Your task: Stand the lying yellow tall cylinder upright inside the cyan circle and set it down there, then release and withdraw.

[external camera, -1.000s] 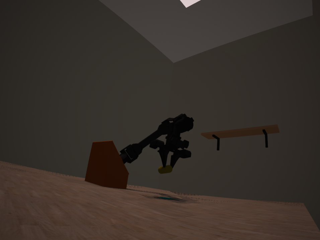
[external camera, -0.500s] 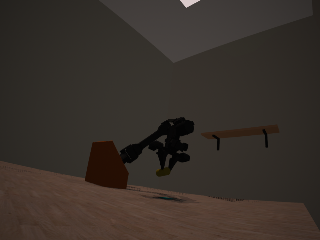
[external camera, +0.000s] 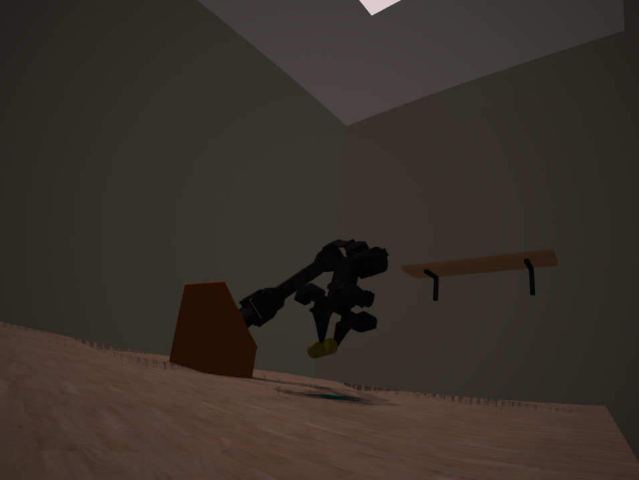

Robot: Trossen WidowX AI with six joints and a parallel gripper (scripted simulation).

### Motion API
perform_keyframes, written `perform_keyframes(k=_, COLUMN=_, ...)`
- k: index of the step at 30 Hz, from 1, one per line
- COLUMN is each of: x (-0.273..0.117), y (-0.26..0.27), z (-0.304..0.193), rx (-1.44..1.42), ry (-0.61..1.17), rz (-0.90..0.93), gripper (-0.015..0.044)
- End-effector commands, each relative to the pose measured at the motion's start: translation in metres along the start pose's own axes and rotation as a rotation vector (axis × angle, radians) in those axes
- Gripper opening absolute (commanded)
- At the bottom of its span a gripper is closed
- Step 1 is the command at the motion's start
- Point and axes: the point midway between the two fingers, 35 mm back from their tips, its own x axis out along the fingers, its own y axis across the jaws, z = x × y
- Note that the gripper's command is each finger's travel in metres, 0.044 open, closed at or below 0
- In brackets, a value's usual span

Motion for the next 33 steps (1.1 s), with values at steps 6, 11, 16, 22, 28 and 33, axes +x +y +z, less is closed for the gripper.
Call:
perform_keyframes(k=6, x=0.005, y=-0.002, z=0.001, rx=-0.001, ry=-0.049, rz=-0.041, gripper=0.0105)
perform_keyframes(k=11, x=0.008, y=-0.003, z=0.002, rx=-0.004, ry=-0.074, rz=-0.059, gripper=0.0105)
perform_keyframes(k=16, x=0.011, y=-0.004, z=0.003, rx=-0.005, ry=-0.100, rz=-0.076, gripper=0.0105)
perform_keyframes(k=22, x=0.015, y=-0.005, z=0.004, rx=-0.007, ry=-0.132, rz=-0.096, gripper=0.0105)
perform_keyframes(k=28, x=0.017, y=-0.006, z=0.005, rx=-0.008, ry=-0.165, rz=-0.114, gripper=0.0105)
perform_keyframes(k=33, x=0.020, y=-0.006, z=0.006, rx=-0.008, ry=-0.194, rz=-0.128, gripper=0.0105)
